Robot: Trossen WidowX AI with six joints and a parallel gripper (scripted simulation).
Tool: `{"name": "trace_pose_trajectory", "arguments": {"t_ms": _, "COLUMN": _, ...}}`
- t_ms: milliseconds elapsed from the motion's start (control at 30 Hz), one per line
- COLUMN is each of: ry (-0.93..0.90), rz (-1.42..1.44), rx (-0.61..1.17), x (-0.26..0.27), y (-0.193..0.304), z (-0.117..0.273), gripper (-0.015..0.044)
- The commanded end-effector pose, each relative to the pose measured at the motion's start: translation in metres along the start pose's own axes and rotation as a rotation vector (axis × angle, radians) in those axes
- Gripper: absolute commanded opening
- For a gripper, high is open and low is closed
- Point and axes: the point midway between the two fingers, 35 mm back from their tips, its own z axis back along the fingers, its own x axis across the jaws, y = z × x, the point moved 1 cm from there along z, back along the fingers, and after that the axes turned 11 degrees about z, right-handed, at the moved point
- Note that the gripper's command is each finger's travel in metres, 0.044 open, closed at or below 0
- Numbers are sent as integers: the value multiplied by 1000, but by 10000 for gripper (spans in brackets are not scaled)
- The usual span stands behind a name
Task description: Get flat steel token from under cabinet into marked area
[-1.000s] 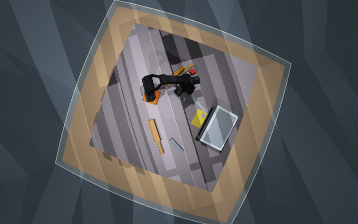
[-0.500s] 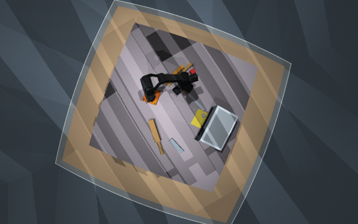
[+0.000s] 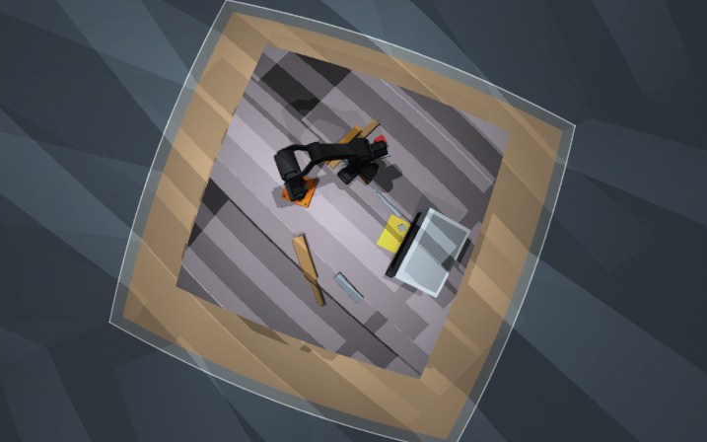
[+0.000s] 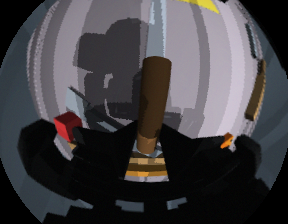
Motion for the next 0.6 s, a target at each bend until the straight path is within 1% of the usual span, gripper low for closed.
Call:
{"name": "trace_pose_trajectory", "arguments": {"t_ms": 0, "ry": -12, "rz": 3, "rx": -3, "x": 3, "y": 6, "z": 3, "gripper": 0}}
{"name": "trace_pose_trajectory", "arguments": {"t_ms": 567, "ry": -12, "rz": -120, "rx": -2, "x": 3, "y": 6, "z": 3, "gripper": 0}}
